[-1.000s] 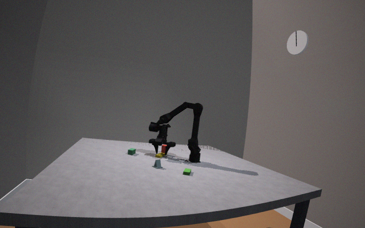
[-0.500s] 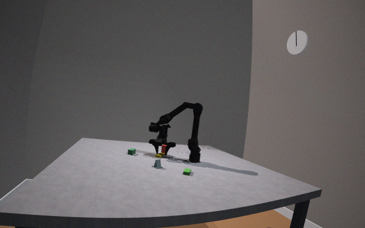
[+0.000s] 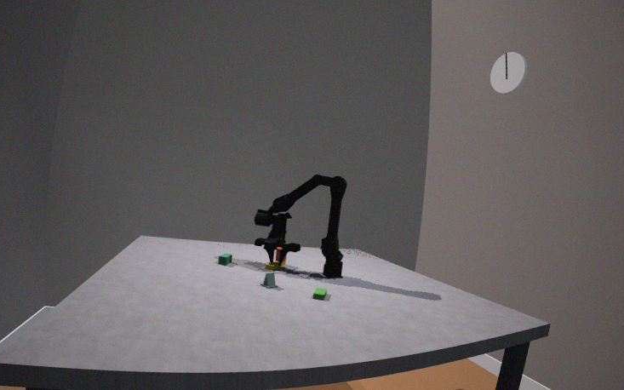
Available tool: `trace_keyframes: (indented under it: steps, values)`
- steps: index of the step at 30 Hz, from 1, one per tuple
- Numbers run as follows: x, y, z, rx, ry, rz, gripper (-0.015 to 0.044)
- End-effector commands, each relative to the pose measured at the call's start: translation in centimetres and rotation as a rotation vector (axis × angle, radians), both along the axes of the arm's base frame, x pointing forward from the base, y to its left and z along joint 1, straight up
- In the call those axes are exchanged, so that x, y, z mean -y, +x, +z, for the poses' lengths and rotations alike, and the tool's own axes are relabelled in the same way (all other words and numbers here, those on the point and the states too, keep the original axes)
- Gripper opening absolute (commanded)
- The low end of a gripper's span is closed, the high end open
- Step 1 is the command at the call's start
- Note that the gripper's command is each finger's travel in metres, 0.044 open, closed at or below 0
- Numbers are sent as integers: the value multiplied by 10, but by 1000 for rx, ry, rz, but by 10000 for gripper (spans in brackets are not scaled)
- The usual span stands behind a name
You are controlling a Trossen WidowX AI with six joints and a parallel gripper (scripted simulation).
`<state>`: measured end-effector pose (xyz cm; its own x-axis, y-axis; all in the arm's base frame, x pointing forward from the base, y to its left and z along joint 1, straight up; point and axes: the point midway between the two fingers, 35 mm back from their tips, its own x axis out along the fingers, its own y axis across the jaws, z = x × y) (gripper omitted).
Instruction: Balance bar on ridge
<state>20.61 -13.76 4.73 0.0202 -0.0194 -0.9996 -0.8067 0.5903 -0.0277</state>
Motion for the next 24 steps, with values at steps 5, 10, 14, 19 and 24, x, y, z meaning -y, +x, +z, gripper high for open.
trace_keyframes:
  steps: [5, 10, 14, 19, 24]
  values:
    - [1, 2, 13, 1, 0, 1, 0]
    - [2, 3, 26, 1, 1, 1, 0]
    - [2, 3, 36, 1, 1, 2, 0]
    - [2, 3, 48, 1, 2, 3, 0]
    - [1, 2, 61, 1, 3, 3, 0]
